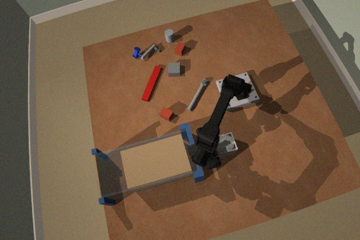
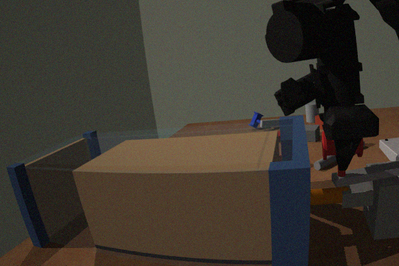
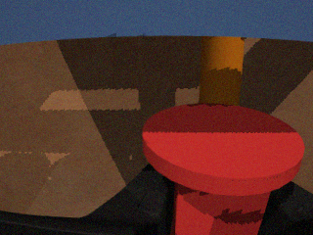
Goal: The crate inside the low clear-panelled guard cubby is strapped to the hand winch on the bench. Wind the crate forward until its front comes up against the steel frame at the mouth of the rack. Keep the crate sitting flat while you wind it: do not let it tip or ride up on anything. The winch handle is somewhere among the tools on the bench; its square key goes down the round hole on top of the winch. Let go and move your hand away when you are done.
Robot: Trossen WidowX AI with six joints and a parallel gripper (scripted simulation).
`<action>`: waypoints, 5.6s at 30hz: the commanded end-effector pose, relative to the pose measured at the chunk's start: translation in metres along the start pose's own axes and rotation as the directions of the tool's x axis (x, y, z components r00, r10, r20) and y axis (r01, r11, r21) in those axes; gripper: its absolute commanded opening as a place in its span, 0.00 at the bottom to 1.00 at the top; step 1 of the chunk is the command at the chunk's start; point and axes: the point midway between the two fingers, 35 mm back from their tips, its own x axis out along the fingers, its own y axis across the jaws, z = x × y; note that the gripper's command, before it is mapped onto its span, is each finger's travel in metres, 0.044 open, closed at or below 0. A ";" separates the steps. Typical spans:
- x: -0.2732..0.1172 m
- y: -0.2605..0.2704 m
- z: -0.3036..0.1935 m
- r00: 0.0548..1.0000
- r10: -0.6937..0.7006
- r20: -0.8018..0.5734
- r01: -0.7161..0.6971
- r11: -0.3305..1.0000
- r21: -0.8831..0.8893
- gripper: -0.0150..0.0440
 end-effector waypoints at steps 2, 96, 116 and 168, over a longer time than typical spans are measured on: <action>-0.001 0.018 -0.007 0.999 0.032 -0.004 -0.033 0.999 -0.014 0.25; -0.003 0.074 -0.070 0.999 0.037 -0.010 -0.037 0.999 -0.014 0.25; -0.003 0.076 -0.078 0.999 0.037 -0.011 -0.037 0.999 -0.014 0.25; -0.003 0.075 -0.124 0.999 0.037 -0.015 -0.037 0.999 -0.015 0.25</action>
